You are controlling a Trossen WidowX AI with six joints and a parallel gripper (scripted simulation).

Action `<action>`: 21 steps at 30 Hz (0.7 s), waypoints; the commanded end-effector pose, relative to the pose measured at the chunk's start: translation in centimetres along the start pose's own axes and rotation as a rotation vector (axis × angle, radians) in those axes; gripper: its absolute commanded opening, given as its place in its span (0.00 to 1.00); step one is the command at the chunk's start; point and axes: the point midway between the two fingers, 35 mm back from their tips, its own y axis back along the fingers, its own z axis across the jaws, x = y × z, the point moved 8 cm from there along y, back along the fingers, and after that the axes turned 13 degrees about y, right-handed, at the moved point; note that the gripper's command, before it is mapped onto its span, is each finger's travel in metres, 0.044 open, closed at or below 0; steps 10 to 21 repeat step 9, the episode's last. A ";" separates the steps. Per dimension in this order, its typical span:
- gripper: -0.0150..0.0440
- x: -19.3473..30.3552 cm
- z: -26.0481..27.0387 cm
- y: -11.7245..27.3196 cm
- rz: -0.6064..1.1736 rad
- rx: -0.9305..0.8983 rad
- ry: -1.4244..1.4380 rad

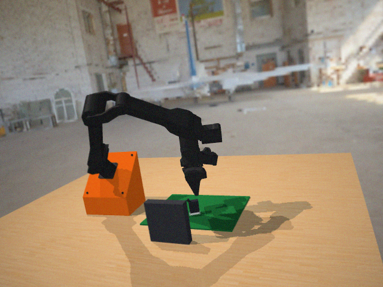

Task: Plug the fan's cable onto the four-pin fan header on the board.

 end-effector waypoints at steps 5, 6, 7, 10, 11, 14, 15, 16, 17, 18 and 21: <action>0.69 -5.5 -2.4 0.6 -0.009 -0.001 -0.011; 0.69 -6.2 -2.7 0.6 -0.010 -0.001 -0.012; 0.69 -7.0 -2.9 0.6 -0.010 -0.001 -0.012; 0.69 -8.4 -3.3 0.6 -0.011 0.000 -0.013; 0.69 -8.4 -3.3 0.6 -0.011 0.000 -0.013; 0.69 -8.4 -3.3 0.6 -0.011 0.000 -0.013; 0.69 -8.4 -3.3 0.6 -0.011 0.000 -0.013; 0.69 -8.4 -3.3 0.6 -0.011 0.000 -0.013; 0.69 -8.4 -3.3 0.6 -0.011 0.000 -0.013; 0.69 -8.4 -3.3 0.6 -0.011 0.000 -0.013; 0.69 -8.4 -3.3 0.6 -0.011 0.000 -0.013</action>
